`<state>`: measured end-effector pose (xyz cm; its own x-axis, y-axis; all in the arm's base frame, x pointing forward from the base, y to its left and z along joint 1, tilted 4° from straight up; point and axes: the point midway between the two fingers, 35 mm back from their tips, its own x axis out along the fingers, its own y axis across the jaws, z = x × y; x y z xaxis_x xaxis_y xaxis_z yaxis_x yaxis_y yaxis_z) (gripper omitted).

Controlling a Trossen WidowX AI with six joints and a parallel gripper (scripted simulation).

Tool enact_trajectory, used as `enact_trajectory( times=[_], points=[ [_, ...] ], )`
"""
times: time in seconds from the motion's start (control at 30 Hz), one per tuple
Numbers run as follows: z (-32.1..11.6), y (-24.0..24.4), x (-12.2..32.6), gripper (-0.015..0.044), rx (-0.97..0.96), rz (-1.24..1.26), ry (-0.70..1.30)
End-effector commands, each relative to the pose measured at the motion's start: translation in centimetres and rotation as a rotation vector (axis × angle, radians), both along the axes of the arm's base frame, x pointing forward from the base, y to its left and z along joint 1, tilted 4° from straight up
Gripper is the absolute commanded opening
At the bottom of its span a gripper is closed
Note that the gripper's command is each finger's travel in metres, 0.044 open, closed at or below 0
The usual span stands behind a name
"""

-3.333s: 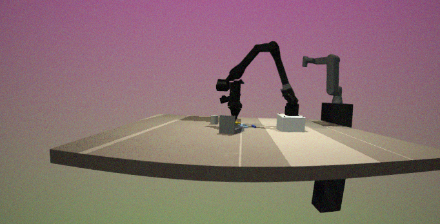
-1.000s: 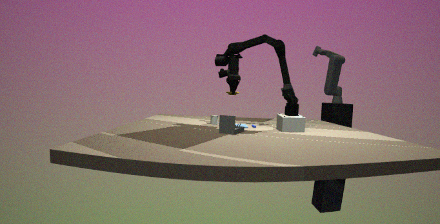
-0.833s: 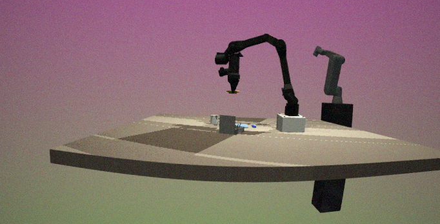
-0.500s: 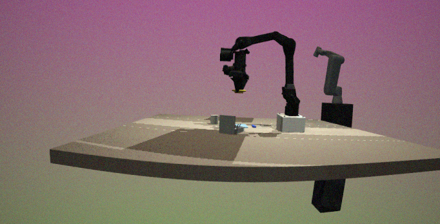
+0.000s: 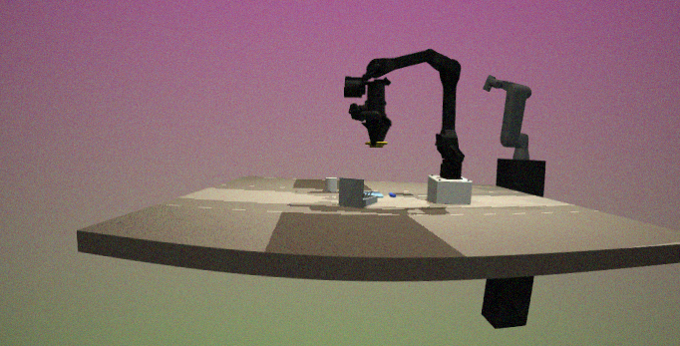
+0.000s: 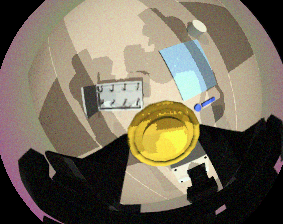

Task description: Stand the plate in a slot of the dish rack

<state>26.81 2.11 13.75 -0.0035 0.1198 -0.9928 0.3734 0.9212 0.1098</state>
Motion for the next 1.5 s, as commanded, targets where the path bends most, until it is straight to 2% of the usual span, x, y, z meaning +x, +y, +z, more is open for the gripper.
enact_trajectory(
  times=[0.0,0.73,1.47],
  points=[
    [-1.1,0.2,-0.3,0.0,0.05,0.079,0.032],
    [-5.1,1.5,-1.4,0.0,0.426,0.541,0.027],
    [-7.6,2.3,-2.0,0.0,0.794,0.84,-0.251]
  ],
)
